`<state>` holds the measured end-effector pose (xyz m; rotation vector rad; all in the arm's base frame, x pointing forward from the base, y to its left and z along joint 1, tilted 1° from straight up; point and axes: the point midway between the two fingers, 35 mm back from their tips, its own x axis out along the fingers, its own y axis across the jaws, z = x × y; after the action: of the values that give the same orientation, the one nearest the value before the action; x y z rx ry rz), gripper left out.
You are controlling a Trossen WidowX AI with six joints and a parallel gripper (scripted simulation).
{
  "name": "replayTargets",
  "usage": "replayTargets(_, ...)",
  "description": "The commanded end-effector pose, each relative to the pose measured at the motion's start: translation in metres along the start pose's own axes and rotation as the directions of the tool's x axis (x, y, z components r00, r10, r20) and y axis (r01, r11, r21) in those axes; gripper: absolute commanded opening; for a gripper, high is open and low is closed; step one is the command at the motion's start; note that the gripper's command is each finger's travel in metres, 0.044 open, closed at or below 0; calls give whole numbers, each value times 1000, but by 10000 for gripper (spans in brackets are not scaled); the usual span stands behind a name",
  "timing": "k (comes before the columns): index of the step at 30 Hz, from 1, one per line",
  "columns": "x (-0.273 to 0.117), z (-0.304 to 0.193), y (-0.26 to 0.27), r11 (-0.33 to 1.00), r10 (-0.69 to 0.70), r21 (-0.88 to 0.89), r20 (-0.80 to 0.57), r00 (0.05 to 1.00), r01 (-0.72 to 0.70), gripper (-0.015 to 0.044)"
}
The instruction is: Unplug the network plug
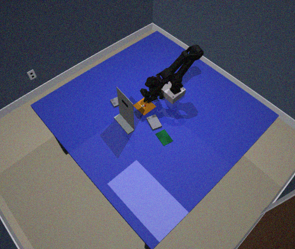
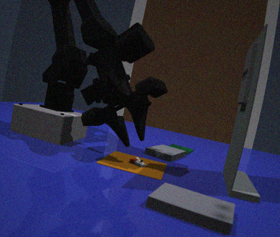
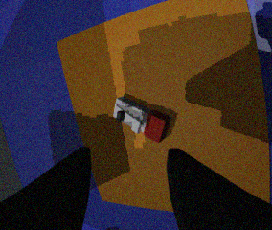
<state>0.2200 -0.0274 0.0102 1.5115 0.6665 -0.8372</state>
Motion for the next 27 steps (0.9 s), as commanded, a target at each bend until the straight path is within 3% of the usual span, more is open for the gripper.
replayTargets(1, -4, 0, 6, 1000, 7, -4, -2, 1000, -7, 156)
replayTargets(27, -34, 0, 30, 1000, 7, -3, -2, 1000, -7, 156)
